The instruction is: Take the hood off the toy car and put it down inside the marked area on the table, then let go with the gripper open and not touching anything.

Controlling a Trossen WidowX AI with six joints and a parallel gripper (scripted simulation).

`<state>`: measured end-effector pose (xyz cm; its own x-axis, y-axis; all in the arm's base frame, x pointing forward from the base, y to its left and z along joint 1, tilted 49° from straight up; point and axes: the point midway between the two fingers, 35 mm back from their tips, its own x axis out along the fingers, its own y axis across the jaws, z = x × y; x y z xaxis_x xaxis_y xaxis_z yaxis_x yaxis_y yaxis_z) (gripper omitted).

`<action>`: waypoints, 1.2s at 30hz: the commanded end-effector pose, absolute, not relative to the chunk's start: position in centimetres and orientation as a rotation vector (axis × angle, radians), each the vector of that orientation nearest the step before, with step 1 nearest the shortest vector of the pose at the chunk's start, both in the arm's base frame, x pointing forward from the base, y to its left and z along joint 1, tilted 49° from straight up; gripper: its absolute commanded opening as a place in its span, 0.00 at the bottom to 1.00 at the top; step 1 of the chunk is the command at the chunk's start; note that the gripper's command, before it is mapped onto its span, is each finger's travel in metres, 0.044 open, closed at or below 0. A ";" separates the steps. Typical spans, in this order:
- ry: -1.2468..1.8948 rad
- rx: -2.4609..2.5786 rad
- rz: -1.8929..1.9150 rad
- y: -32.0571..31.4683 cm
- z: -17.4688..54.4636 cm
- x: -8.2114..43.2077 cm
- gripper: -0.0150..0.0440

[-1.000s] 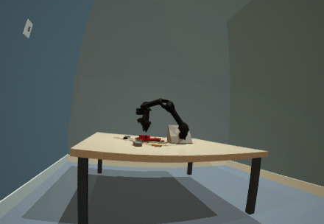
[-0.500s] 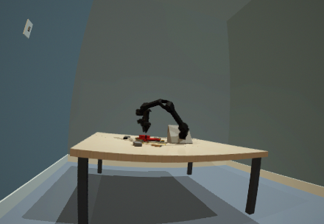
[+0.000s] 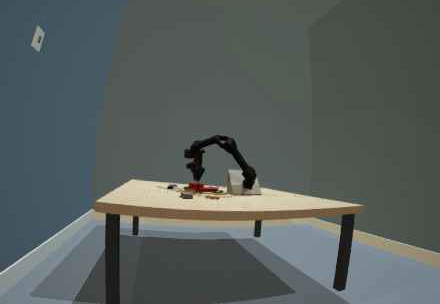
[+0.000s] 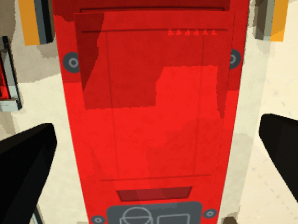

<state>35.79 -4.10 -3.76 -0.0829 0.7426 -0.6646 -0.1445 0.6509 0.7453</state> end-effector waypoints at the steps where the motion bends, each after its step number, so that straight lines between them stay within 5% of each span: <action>1: 1.484 0.538 0.794 -3.8 -4.0 35.6 1.00; 36: 1.484 0.538 0.795 -2.5 -5.2 35.5 1.00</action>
<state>35.64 -2.67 -5.02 -0.0840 0.7440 -0.6628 -0.1435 0.6492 0.7469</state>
